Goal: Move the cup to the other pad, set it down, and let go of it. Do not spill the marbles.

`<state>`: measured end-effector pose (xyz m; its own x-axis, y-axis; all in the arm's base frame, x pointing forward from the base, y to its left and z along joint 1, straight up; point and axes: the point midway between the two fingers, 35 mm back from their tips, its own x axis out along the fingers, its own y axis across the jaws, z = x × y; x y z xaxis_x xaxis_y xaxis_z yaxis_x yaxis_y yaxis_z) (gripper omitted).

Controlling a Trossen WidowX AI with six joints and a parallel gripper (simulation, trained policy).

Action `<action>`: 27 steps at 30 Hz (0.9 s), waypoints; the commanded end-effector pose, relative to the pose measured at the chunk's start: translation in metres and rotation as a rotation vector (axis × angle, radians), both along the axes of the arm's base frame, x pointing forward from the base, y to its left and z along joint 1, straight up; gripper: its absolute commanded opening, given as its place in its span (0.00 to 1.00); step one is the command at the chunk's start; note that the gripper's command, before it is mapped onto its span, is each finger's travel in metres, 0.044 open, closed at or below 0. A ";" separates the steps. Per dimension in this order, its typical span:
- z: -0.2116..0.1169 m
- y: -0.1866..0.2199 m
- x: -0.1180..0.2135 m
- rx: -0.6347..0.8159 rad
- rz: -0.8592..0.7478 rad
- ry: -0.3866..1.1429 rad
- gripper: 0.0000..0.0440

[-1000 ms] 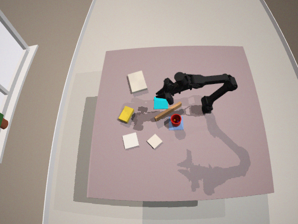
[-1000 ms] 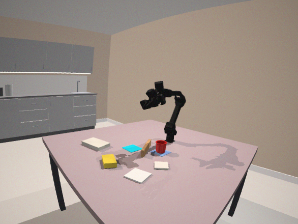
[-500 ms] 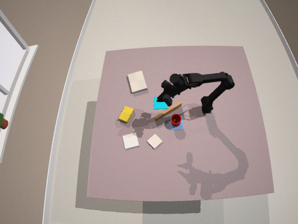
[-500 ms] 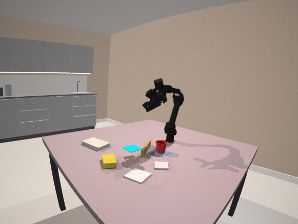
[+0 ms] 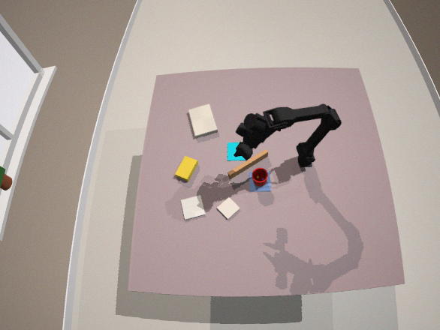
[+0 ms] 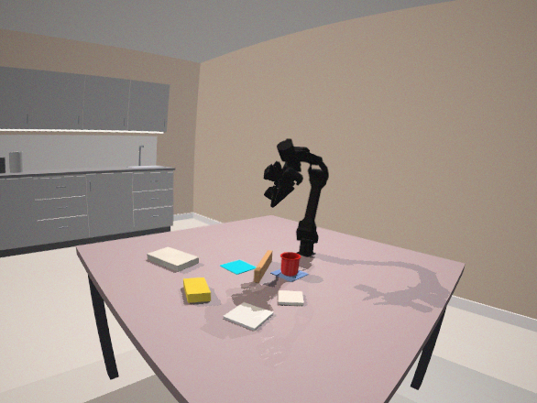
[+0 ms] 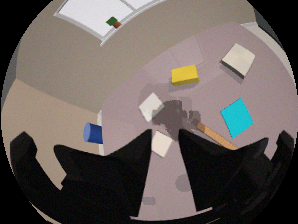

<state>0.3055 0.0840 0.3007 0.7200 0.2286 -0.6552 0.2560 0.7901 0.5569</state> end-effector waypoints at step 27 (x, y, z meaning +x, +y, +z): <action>-0.049 0.017 -0.029 0.017 -0.145 0.473 0.29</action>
